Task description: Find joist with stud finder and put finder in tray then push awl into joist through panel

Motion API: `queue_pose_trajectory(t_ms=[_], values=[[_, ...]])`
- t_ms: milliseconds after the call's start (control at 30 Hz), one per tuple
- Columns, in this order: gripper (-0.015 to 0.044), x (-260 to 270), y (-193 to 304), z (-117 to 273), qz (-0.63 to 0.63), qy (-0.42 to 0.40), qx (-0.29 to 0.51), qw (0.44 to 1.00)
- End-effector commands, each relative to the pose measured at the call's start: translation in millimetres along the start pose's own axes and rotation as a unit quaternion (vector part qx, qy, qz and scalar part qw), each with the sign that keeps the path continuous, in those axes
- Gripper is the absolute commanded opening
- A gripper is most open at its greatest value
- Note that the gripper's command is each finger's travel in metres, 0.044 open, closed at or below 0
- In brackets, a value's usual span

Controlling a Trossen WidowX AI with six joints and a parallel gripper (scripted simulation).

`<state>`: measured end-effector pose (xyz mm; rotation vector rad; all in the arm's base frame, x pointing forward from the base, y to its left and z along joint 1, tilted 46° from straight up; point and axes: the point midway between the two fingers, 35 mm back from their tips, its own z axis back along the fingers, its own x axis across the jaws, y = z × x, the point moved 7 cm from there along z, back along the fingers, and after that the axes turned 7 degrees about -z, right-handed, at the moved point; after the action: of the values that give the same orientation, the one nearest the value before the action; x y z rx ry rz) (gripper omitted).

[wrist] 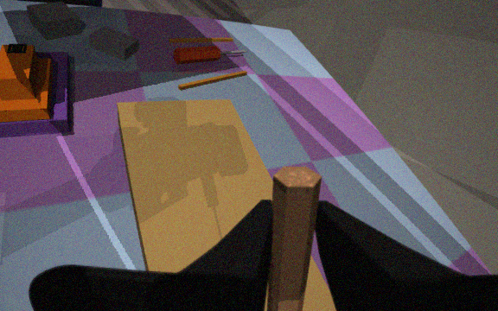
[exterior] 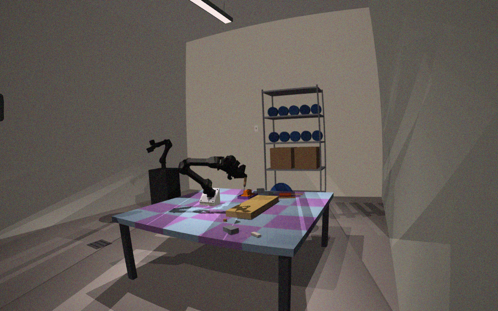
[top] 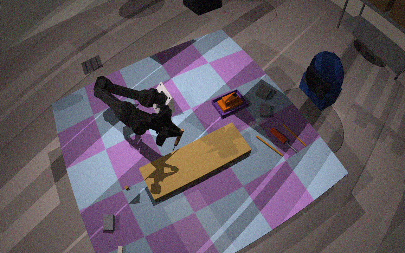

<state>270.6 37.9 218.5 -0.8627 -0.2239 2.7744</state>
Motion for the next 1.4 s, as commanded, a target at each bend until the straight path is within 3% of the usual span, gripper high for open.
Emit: queue_pose_trajectory(t_ms=[0,767,1367], values=[[0.0000,-11,0,-7,0.006,-0.043,-0.018,0.999],[0.0000,-52,27,-49,-0.034,-0.225,-0.123,0.966],[0.0000,-74,53,-73,-0.087,-0.289,-0.208,0.930]])
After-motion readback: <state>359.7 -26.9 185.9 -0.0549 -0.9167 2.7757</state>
